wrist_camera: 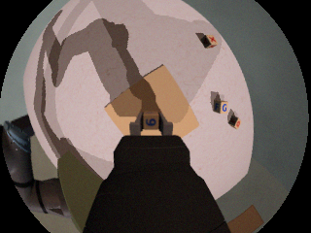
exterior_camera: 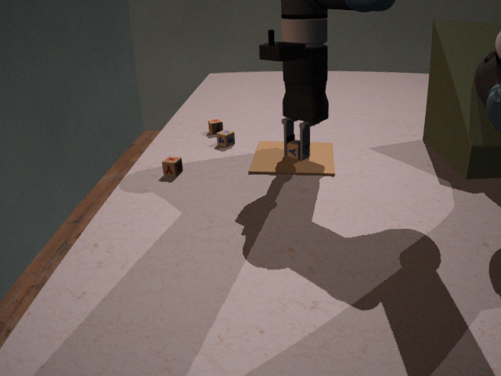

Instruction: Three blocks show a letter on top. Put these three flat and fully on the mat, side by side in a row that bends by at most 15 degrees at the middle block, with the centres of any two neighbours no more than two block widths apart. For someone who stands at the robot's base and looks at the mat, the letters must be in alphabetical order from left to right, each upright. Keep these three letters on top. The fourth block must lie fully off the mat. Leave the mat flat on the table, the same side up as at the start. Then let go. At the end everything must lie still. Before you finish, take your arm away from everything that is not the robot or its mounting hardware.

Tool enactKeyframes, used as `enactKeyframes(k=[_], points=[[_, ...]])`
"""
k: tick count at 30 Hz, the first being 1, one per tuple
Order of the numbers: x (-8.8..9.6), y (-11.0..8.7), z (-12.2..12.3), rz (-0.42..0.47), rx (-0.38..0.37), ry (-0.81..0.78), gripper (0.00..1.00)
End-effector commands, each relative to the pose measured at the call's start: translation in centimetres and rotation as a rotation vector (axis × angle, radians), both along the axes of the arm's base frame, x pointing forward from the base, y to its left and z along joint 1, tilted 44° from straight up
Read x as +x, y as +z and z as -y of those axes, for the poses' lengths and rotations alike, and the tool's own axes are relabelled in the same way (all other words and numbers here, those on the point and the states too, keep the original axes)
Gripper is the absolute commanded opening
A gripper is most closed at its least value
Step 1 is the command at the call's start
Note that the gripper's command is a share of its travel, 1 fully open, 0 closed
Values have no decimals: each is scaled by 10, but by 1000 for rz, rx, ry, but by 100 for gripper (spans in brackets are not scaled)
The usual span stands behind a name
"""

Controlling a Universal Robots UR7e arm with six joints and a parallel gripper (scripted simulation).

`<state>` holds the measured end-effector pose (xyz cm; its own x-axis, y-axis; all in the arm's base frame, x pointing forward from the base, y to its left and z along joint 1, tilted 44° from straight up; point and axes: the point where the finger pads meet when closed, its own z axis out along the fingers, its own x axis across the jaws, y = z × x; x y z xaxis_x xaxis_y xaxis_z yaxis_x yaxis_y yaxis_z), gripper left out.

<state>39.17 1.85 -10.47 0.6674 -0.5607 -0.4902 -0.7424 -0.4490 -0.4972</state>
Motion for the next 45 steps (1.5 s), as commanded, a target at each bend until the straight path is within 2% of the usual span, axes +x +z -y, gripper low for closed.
enactKeyframes(k=[1, 33, 40, 45], points=[[0, 0, 0, 1, -1, -1, 49], [0, 1, 1, 1, -1, -1, 49], [0, 8, 8, 1, -1, -1, 49], [-2, 24, 24, 1, -1, -1, 49]])
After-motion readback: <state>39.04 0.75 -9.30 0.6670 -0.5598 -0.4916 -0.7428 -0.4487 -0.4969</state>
